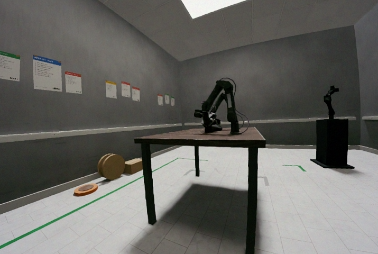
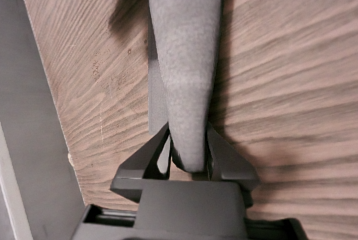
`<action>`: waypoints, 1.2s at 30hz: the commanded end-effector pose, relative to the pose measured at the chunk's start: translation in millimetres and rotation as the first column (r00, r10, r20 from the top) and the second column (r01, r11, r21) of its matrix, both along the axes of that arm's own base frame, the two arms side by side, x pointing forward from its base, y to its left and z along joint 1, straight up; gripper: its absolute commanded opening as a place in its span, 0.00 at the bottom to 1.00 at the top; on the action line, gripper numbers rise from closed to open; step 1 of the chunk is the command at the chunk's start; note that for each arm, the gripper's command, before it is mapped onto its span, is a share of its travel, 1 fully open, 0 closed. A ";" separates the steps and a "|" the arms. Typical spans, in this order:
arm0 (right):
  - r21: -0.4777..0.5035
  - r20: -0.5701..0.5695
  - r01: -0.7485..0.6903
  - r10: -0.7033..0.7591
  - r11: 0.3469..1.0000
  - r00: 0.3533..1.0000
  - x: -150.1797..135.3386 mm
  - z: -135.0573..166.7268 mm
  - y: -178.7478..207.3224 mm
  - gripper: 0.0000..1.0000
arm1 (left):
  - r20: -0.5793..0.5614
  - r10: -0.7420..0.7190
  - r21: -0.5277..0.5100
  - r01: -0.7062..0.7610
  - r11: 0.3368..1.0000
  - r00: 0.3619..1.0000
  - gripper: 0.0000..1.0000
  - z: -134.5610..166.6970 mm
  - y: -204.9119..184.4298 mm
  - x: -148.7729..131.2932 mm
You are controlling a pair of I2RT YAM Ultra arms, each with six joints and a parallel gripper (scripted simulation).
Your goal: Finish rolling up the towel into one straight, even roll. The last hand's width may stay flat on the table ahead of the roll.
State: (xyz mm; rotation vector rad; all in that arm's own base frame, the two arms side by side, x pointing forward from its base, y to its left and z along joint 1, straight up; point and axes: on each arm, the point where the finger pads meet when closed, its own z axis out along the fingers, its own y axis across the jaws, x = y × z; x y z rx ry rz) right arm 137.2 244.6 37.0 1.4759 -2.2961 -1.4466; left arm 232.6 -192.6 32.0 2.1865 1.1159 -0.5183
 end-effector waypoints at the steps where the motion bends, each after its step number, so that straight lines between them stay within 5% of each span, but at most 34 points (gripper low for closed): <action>1: 0.047 0.026 0.007 -0.008 0.999 1.000 11.6 7.6 6.4 0.30 | -0.016 0.011 -0.012 -0.011 1.000 1.000 0.37 -2.6 -0.2 -1.1; 12: 0.047 0.026 0.007 -0.008 0.999 1.000 11.6 7.6 6.4 0.30 | -0.016 0.011 -0.012 -0.011 1.000 1.000 0.34 -2.6 -0.2 -1.1; 26: 0.047 0.026 0.007 -0.008 0.999 1.000 11.6 19.5 6.4 0.81 | -0.016 0.011 -0.012 -0.011 1.000 1.000 0.34 -2.6 -0.2 -1.1; 36: 0.047 0.026 0.007 -0.008 0.999 1.000 22.6 32.3 -10.1 0.85 | -0.060 0.012 0.015 -0.011 1.000 0.998 0.34 -2.0 -0.2 -1.1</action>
